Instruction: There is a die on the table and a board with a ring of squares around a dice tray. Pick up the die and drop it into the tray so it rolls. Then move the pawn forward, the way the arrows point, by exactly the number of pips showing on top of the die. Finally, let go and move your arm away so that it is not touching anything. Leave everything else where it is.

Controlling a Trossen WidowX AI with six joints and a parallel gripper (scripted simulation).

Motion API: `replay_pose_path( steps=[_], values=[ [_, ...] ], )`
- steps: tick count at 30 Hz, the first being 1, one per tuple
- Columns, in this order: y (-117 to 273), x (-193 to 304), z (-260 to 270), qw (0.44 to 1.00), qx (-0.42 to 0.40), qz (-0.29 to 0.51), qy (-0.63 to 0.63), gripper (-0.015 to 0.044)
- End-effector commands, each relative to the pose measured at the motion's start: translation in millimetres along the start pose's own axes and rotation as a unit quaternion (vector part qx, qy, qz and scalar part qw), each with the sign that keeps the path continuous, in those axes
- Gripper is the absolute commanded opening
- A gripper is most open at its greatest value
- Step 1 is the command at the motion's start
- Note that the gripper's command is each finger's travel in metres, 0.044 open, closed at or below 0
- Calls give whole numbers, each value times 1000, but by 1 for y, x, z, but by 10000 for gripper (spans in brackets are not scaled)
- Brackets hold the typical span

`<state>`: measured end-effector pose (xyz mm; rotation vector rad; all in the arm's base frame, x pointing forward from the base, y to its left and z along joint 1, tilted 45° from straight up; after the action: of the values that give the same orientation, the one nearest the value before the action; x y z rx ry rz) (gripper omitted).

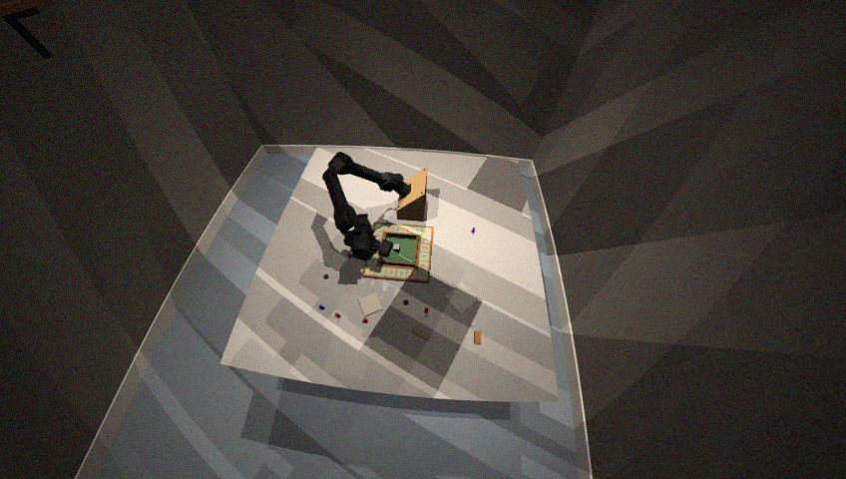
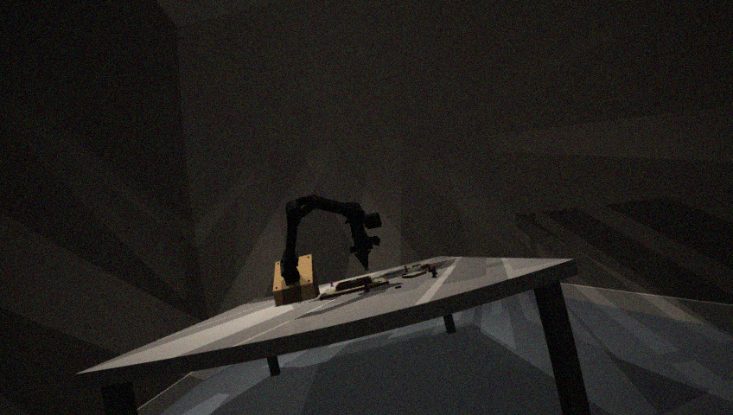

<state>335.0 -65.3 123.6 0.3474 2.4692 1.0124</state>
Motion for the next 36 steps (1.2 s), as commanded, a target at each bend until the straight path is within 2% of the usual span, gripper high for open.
replay_pose_path(
  steps=[1, 6, 11, 36],
  values=[
    [29, 1, -3, 1000, -3, -2, -7, 0],
    [62, 5, -7, 1000, -1, -3, -7, 0],
    [66, 6, -7, 1000, 0, -3, -7, 0],
    [14, 16, 129, 1000, -3, -5, -5, 0]
  ],
)
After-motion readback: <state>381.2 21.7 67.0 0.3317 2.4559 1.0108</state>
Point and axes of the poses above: the point midway between the two fingers, 35 mm back from their tips, its own y axis back along the fingers, its own z axis across the jaws, x = y × z, the point moved 5 cm from there along y, back along the fingers, and after that the axes turned 12 degrees about -y, right-handed, at the moved point
